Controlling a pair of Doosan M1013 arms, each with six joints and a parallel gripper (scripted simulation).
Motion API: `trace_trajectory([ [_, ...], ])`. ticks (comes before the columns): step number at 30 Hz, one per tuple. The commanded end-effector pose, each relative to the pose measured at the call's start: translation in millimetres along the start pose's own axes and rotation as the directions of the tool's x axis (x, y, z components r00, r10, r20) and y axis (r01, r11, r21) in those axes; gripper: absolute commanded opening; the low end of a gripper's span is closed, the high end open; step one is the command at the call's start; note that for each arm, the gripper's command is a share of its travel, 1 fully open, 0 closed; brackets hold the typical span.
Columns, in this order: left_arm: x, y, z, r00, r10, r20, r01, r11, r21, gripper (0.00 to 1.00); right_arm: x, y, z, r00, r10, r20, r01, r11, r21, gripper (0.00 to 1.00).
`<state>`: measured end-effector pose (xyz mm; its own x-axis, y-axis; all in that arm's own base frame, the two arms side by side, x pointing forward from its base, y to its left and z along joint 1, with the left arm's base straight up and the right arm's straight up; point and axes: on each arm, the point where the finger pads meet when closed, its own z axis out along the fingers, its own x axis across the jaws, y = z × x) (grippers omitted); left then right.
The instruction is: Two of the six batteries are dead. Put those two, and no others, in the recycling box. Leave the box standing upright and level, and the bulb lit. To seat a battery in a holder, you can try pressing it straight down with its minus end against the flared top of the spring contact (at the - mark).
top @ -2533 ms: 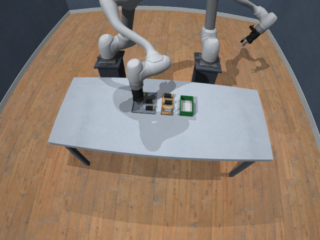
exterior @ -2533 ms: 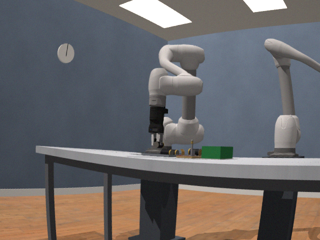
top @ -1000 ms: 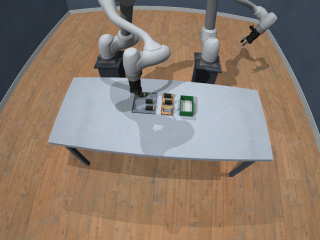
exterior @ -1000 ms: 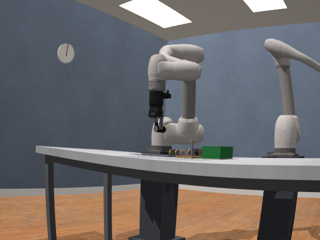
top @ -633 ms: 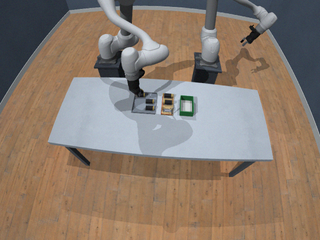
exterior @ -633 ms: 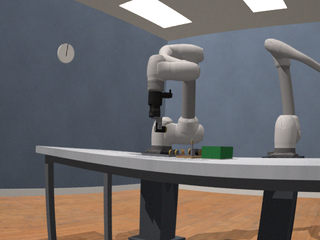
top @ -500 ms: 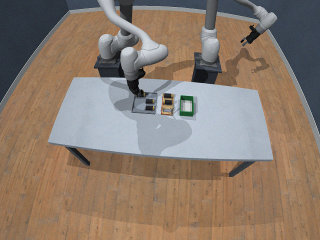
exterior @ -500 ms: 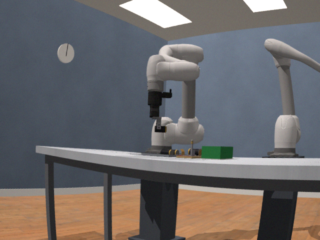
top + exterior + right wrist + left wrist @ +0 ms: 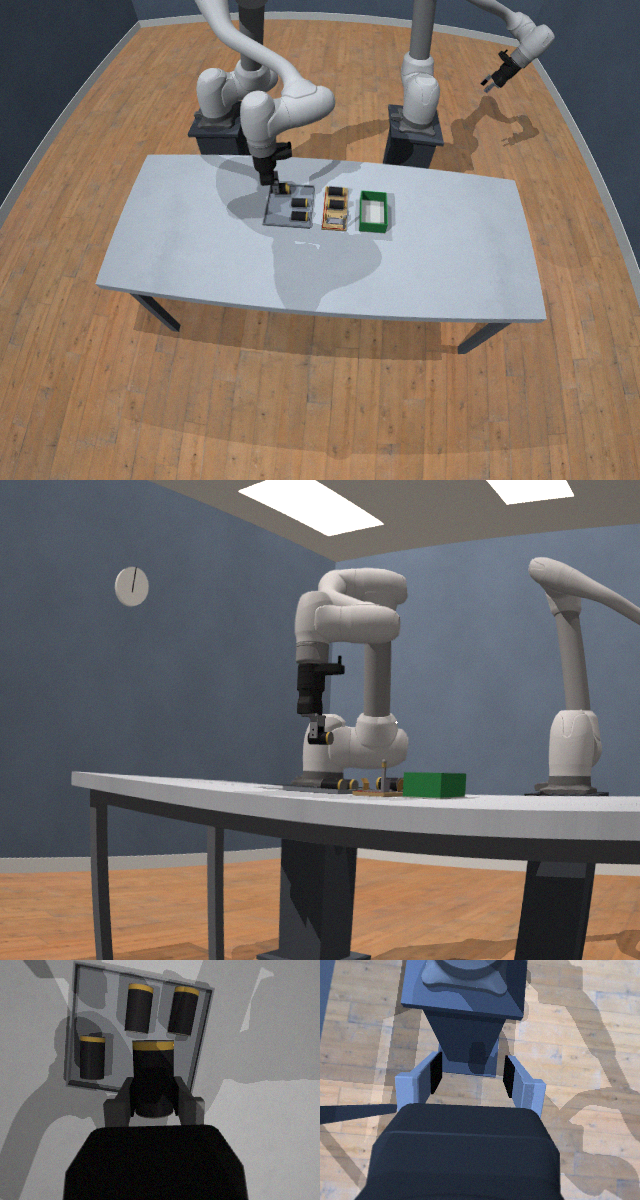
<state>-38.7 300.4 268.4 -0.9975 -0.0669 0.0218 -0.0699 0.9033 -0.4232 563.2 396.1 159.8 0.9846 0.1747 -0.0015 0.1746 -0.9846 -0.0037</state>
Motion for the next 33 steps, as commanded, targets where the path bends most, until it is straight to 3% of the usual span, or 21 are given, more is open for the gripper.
trace_trajectory([
  [1,0.2,0.1,-0.7,1.000,0.000,-0.001,0.000,1.000,-0.001,1.00,0.6,-0.6,-1.5,0.997,0.083,-0.004,-0.083,0.997,-0.002,0.57],
  [8,0.2,0.1,-0.7,1.000,0.000,-0.001,0.000,1.000,-0.001,1.00,0.6,-0.6,-1.5,0.986,0.168,-0.004,-0.168,0.986,-0.002,0.57],
  [23,0.2,0.1,-0.7,1.000,0.000,-0.001,0.000,1.000,-0.001,1.00,1.6,-3.3,-1.5,0.984,0.176,-0.004,-0.176,0.984,-0.002,0.57],
  [28,0.2,0.1,-0.7,1.000,0.000,-0.001,0.000,1.000,-0.001,1.00,7.1,-18.8,-1.5,0.984,0.176,-0.004,-0.176,0.984,-0.002,0.57],
  [33,0.2,0.1,-0.7,1.000,0.000,-0.001,0.000,1.000,-0.001,1.00,29.0,-79.7,-1.4,0.984,0.176,-0.004,-0.176,0.984,-0.001,0.57],
])
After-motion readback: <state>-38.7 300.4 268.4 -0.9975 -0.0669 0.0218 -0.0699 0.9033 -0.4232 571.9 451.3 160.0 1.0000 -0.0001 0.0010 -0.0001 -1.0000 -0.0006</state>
